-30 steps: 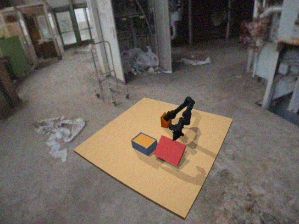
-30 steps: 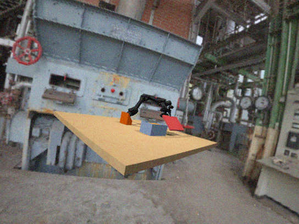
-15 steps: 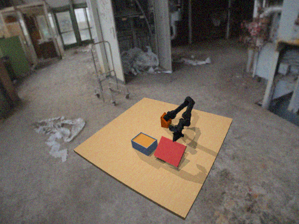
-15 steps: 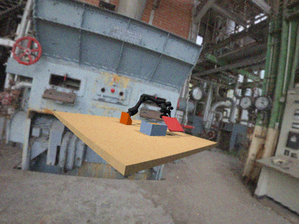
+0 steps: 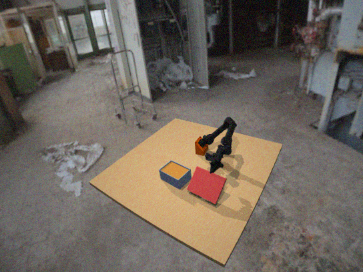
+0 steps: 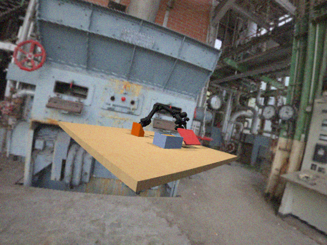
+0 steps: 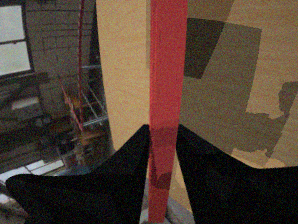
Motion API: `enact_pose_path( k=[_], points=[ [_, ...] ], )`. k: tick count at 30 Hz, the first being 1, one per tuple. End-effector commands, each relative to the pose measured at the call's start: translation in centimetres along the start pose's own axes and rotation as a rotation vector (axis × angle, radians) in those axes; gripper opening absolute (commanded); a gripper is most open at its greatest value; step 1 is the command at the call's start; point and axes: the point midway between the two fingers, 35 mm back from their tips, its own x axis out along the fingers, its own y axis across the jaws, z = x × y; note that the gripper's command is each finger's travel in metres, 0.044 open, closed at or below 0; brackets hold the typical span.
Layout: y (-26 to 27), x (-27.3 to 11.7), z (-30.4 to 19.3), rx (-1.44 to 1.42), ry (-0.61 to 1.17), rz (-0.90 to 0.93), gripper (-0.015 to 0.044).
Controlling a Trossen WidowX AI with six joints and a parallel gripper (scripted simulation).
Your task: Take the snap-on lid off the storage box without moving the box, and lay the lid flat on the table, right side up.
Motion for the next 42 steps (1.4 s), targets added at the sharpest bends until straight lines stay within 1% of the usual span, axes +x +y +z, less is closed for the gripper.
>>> enact_pose_path(
  k=[1,42],
  points=[
    [-0.1,0.2,0.2,0.005,-0.005,0.010,0.0000],
    [-2.6,2.3,0.2,0.006,-0.004,0.010,0.0000]
  ],
)
